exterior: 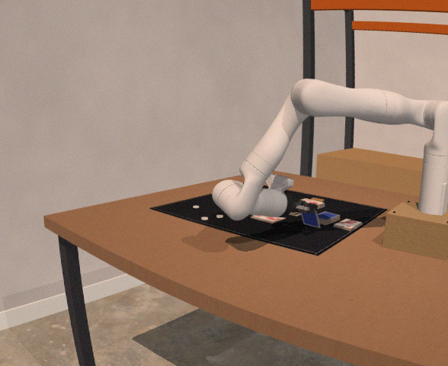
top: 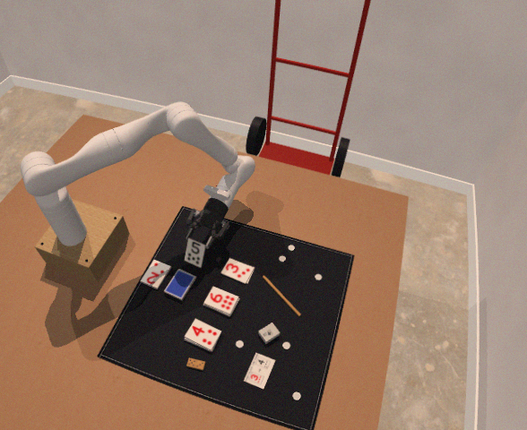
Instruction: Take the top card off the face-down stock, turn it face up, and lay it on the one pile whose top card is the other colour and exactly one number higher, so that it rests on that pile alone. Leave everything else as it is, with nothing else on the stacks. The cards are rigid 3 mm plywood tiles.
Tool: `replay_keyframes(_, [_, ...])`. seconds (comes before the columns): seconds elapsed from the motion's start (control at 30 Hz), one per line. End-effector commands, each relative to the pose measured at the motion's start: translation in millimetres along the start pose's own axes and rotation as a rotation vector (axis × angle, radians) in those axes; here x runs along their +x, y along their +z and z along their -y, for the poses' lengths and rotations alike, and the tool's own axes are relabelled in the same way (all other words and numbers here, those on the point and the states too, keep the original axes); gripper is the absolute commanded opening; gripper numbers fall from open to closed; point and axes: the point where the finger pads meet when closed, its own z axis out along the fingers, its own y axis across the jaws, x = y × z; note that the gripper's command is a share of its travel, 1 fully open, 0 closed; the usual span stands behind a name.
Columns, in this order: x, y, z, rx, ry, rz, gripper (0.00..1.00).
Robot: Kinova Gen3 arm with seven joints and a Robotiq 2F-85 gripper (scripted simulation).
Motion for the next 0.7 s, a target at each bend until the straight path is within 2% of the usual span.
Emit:
replay_keyframes(0.0, [-2.2,-1.2,0.0,0.001,0.0,0.0,0.71])
replay_keyframes(0.67, [-6.7,-5.0,0.1,0.001,0.0,0.0,0.71])
